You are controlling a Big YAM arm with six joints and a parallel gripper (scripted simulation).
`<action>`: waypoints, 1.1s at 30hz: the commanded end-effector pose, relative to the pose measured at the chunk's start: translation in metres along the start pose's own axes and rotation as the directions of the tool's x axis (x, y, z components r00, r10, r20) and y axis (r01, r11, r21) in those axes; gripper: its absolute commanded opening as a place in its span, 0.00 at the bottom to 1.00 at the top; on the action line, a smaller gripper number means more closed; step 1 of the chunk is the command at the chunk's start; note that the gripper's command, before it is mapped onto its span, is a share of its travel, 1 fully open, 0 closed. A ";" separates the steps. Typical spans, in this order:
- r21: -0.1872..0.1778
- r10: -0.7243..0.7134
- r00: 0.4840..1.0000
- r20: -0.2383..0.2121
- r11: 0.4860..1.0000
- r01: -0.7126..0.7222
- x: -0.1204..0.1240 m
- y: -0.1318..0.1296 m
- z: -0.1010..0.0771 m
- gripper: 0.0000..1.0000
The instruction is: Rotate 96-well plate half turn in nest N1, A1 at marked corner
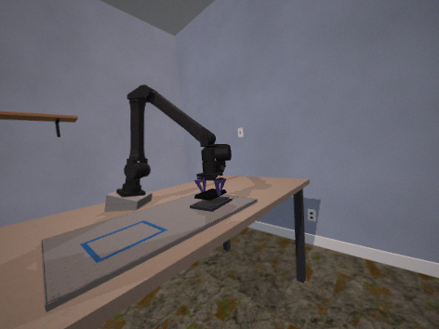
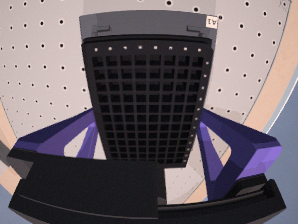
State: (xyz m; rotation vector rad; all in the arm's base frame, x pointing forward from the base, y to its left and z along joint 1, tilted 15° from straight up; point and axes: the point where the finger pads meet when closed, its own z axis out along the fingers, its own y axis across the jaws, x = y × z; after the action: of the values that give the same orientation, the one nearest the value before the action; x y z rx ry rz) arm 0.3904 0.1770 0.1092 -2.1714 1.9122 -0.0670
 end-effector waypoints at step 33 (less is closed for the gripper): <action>0.034 0.003 1.000 0.010 0.999 -0.003 -0.006 -0.010 0.014 0.00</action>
State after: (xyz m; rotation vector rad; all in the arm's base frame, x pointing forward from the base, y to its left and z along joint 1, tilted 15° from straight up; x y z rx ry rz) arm 0.3951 0.1799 0.0934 -2.1656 1.9081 -0.0722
